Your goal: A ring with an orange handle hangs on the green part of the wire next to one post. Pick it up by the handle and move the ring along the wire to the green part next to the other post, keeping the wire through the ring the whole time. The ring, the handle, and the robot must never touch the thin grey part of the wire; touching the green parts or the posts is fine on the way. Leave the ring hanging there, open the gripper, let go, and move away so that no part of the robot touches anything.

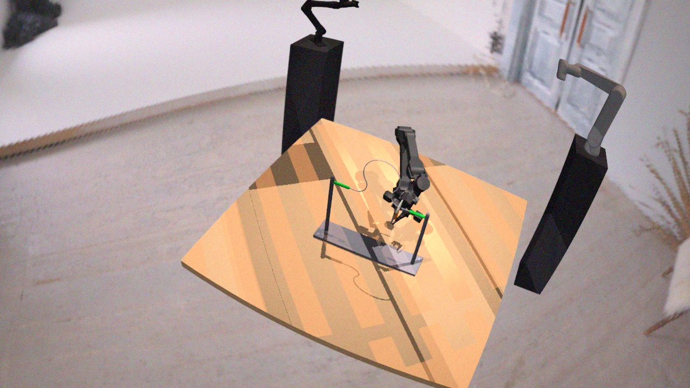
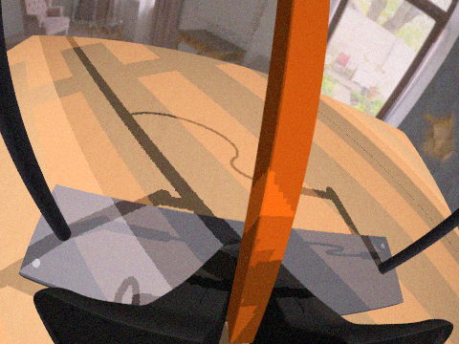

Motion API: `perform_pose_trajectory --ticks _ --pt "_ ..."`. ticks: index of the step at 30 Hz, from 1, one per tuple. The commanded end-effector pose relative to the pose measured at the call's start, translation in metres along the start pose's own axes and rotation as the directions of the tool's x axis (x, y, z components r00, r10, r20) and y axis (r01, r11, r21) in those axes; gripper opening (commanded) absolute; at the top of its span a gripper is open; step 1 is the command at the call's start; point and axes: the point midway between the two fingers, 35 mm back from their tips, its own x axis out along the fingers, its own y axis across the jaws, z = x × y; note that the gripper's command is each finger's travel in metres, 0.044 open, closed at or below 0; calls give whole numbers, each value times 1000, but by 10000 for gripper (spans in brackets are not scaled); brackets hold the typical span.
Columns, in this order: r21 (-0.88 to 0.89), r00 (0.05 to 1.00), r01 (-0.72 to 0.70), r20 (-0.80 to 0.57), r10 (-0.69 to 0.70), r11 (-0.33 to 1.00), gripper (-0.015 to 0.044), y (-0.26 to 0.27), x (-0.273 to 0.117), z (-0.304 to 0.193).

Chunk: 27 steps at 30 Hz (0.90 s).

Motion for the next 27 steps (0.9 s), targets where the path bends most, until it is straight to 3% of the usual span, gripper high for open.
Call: perform_pose_trajectory --ticks 1,27 --pt "39 1000 -27 -8 27 999 -150 10 -1 0" --pt "117 997 -75 -9 77 990 -150 46 -8 4"
